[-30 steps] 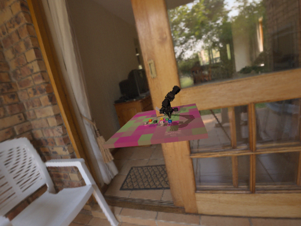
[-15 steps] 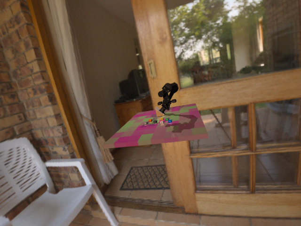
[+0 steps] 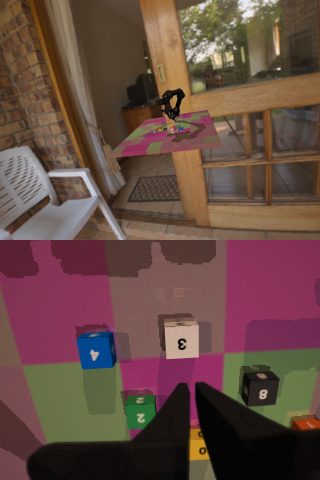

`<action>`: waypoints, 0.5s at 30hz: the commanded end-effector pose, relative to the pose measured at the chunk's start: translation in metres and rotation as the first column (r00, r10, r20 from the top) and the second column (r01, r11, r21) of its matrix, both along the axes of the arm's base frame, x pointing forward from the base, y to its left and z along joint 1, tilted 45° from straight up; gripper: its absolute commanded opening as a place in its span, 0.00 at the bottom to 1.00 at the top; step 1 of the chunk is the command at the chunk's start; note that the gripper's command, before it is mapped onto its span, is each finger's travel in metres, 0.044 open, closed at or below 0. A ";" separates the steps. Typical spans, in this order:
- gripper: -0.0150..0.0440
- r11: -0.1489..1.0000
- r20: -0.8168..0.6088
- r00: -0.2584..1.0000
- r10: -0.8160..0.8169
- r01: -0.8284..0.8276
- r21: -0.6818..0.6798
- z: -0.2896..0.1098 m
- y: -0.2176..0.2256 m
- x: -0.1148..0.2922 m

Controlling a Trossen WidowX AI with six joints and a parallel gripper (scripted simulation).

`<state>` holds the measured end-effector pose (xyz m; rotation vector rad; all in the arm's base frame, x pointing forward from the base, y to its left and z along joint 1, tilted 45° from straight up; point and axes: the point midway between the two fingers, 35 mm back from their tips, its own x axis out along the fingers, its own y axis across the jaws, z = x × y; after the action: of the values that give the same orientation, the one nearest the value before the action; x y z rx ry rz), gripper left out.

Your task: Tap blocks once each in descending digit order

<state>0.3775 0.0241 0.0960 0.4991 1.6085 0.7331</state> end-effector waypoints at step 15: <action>0.29 1.000 0.005 1.000 0.009 -0.009 0.000 -0.061 0.059 -0.014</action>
<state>0.3653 0.0783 0.0381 0.4819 1.6068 0.7412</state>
